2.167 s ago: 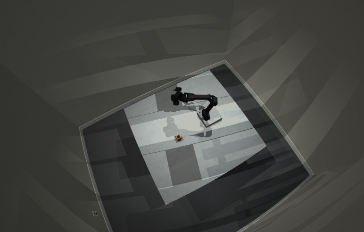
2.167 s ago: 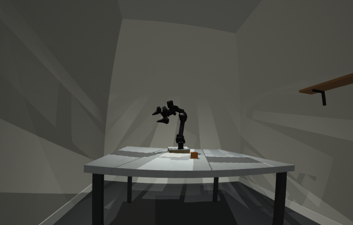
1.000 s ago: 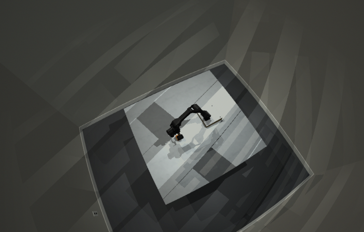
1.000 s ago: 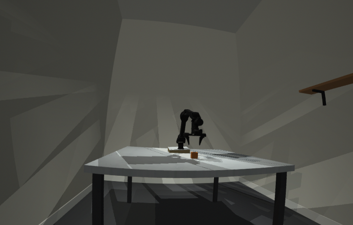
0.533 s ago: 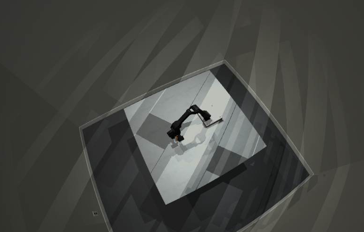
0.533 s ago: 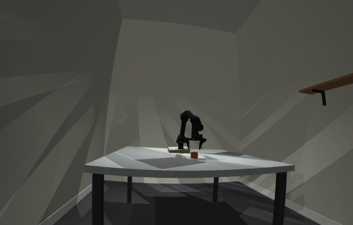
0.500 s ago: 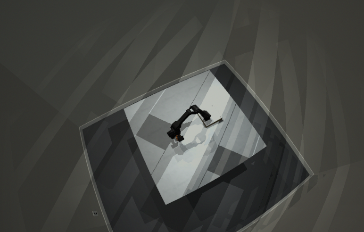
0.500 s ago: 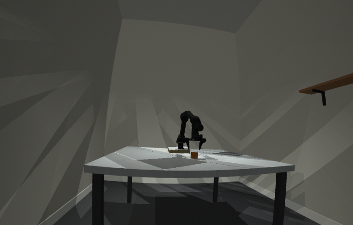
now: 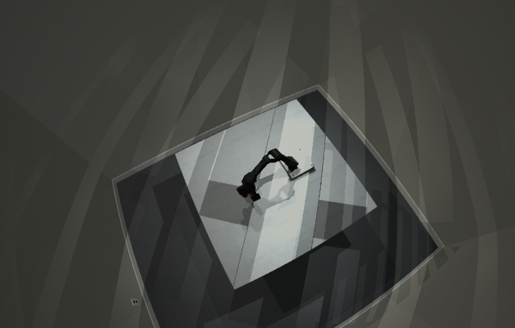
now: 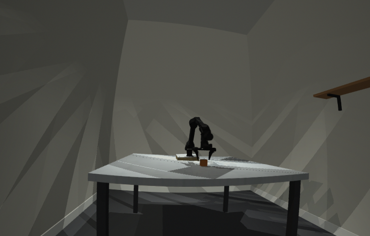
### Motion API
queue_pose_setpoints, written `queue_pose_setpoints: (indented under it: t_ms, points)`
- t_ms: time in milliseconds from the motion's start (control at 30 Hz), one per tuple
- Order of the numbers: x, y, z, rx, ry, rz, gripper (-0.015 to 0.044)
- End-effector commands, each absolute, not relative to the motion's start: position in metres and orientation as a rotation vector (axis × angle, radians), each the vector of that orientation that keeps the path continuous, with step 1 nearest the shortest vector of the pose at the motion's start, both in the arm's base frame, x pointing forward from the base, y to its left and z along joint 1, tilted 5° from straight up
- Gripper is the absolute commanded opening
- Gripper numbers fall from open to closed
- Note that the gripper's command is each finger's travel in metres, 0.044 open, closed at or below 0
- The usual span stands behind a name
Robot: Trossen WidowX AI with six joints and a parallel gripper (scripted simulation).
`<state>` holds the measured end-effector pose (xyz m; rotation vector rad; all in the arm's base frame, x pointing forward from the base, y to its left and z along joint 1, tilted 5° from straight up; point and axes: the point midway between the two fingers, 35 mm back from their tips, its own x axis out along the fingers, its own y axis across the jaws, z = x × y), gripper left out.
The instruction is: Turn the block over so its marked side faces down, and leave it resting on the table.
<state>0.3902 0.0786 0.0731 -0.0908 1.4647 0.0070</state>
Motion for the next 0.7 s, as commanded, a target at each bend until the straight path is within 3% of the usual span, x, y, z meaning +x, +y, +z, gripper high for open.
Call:
queue_pose_setpoints:
  t_ms: [0, 233, 500, 667]
  points:
    - [0.3903, 0.0784, 0.0637, -0.091, 1.470, 0.011, 0.0440]
    - [0.3908, 0.0779, 0.0549, -0.089, 1.470, 0.010, 0.0440]
    - [0.3908, 0.0779, 0.0549, -0.089, 1.470, 0.010, 0.0230]
    - [0.3908, 0.0779, 0.0549, -0.089, 1.470, 0.010, 0.0197]
